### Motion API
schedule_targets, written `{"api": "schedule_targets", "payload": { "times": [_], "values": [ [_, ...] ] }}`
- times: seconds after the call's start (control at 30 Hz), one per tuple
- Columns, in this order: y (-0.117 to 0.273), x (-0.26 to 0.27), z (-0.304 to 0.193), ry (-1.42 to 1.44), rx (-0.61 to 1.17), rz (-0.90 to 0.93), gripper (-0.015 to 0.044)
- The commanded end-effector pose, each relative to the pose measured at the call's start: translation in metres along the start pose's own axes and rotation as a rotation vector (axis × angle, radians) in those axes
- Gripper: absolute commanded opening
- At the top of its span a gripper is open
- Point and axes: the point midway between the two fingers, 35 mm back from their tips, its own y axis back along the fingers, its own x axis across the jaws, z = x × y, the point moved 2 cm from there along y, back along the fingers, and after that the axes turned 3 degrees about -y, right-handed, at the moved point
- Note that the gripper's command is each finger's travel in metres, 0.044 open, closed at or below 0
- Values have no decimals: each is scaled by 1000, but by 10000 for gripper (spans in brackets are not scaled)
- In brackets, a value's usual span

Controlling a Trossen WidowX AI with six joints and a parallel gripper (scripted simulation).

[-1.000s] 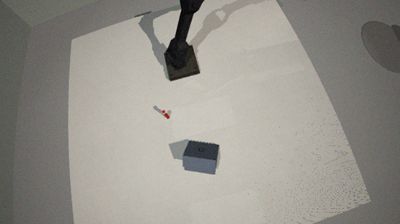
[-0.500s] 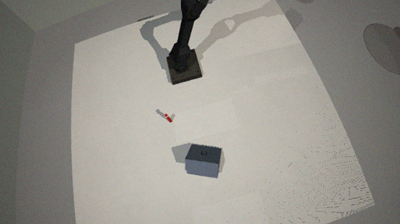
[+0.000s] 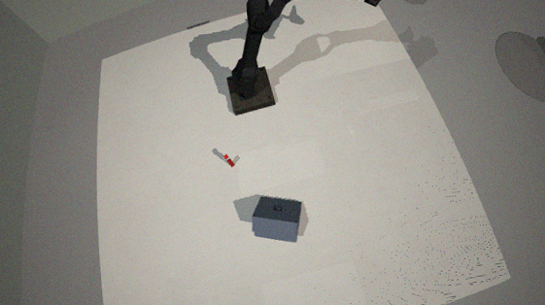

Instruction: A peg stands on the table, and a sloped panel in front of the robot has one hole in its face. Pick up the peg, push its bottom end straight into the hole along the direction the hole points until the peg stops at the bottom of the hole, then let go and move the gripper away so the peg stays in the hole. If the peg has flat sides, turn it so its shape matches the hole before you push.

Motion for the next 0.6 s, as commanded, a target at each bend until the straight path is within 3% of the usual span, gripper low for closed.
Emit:
{"api": "schedule_targets", "payload": {
  "times": [0.0, 0.57],
  "values": [
    [17, -18, -1, -86, -17, -67, 440],
    [111, -81, -6, -451, -152, -353, 440]
  ]
}}
